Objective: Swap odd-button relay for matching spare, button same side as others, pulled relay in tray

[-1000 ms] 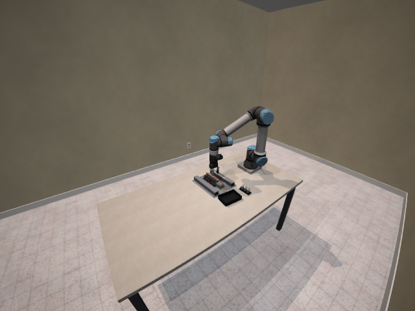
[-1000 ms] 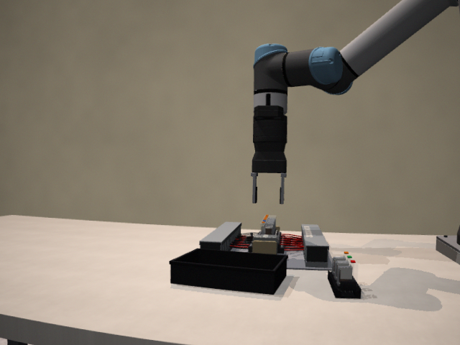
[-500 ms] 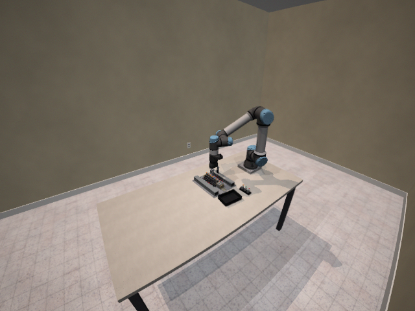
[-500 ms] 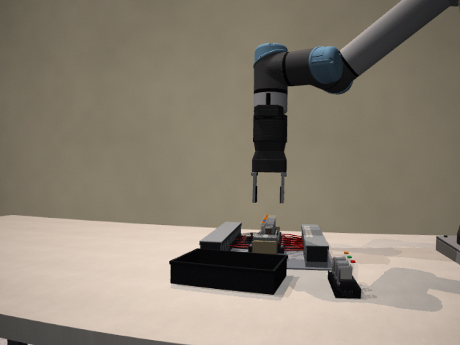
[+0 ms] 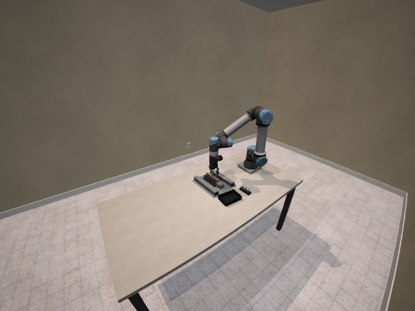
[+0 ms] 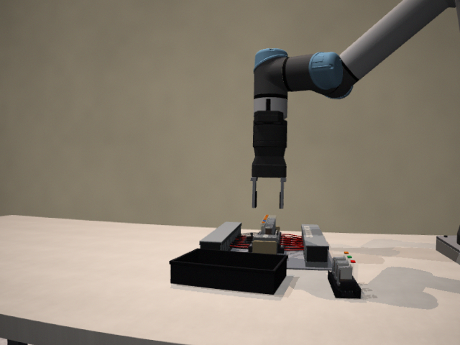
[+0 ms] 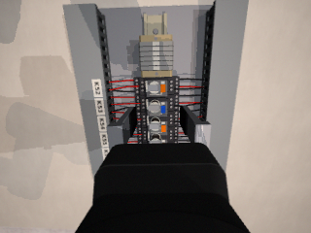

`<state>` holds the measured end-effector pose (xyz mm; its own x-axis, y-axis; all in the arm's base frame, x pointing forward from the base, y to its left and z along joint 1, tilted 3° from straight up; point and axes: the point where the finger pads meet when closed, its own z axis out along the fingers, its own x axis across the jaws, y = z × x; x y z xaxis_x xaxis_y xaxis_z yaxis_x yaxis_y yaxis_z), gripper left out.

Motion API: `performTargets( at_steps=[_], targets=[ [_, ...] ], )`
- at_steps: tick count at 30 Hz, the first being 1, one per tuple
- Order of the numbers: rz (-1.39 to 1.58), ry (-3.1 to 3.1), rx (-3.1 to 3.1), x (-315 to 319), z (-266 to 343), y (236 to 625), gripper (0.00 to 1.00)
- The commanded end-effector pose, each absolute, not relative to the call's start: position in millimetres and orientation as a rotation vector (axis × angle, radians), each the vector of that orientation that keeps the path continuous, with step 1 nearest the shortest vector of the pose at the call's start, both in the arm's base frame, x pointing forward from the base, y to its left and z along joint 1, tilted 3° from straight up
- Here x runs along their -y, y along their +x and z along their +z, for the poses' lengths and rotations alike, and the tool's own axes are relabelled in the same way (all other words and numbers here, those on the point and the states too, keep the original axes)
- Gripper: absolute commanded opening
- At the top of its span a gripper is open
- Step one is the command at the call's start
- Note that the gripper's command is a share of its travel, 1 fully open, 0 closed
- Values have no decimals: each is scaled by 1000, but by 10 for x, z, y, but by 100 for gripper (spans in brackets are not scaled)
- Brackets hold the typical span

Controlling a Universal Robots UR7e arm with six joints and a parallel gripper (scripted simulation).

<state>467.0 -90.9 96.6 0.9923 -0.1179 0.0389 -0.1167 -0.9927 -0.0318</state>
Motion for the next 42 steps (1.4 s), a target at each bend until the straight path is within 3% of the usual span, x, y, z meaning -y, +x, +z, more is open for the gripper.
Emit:
performTargets(
  at_steps=[1, 42],
  targets=[
    [-59, -3105, -183, 904, 644, 4679, 100],
    [-59, -3105, -183, 904, 713, 4676, 100]
  ],
)
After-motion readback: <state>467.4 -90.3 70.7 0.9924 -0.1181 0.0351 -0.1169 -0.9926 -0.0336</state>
